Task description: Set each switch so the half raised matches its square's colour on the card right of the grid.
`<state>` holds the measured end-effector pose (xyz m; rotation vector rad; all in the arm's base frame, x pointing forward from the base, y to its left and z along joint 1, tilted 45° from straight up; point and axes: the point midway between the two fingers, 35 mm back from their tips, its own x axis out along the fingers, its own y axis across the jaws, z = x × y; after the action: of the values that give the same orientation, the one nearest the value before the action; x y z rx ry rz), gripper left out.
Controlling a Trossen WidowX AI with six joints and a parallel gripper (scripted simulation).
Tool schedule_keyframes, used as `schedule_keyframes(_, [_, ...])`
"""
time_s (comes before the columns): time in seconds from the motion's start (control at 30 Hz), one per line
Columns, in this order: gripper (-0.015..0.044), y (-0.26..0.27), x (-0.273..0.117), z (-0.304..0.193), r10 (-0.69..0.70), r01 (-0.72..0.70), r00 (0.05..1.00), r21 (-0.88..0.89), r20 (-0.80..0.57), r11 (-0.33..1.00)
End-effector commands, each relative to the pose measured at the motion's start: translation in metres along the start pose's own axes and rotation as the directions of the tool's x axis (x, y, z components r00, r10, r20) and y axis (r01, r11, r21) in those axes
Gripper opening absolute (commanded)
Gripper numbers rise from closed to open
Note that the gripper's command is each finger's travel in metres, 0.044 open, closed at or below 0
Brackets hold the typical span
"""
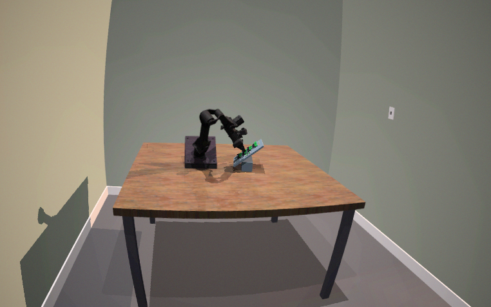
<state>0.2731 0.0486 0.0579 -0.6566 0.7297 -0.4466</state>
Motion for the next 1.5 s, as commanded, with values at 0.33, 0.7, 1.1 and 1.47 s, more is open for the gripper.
schedule_keyframes(0.33, [0.0, 0.0007, 0.0002, -0.001, 0.003, -0.003, 1.0, -0.006, -0.002, 1.0])
schedule_keyframes(0.7, [0.0, 0.0006, 0.0013, -0.001, 0.003, -0.003, 1.0, -0.006, -0.002, 1.0])
schedule_keyframes(1.1, [0.0, 0.0006, 0.0029, -0.0009, 0.003, -0.003, 1.0, -0.006, -0.002, 1.0])
schedule_keyframes(1.47, [0.0, 0.0006, 0.0044, -0.0009, 0.003, -0.003, 1.0, -0.006, -0.001, 1.0])
